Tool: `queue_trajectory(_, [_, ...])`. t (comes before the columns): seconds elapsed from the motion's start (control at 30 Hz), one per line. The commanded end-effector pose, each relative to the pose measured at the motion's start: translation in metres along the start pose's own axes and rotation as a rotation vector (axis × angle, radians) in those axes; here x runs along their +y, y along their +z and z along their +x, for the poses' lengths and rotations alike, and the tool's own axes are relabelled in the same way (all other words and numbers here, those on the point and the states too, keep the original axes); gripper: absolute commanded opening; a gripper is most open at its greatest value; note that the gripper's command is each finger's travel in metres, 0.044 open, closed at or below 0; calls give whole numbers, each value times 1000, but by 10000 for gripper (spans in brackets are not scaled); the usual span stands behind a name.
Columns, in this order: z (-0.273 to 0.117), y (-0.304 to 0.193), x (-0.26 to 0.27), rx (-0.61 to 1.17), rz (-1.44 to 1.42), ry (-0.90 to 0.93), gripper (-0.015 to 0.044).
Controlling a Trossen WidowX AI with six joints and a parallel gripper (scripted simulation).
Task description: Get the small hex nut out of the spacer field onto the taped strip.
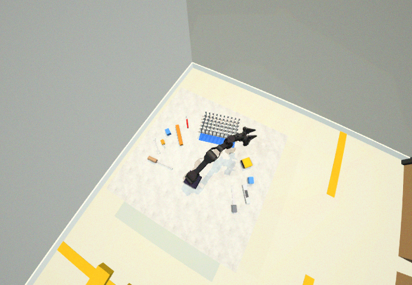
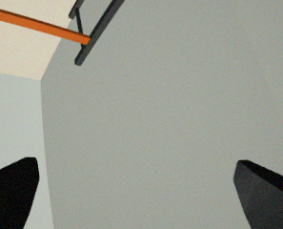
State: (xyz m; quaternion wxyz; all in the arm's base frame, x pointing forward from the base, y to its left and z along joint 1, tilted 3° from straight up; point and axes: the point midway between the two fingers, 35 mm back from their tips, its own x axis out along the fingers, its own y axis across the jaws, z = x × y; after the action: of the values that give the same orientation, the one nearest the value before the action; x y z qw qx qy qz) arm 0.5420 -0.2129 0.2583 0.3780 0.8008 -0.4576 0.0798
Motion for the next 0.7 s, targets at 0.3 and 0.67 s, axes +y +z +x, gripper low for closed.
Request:
queue_trajectory(0.3, [-8,12,22,0,-2,-1,440])
queue_trajectory(0.67, [-80,-27,-22,248,-758,-401,440])
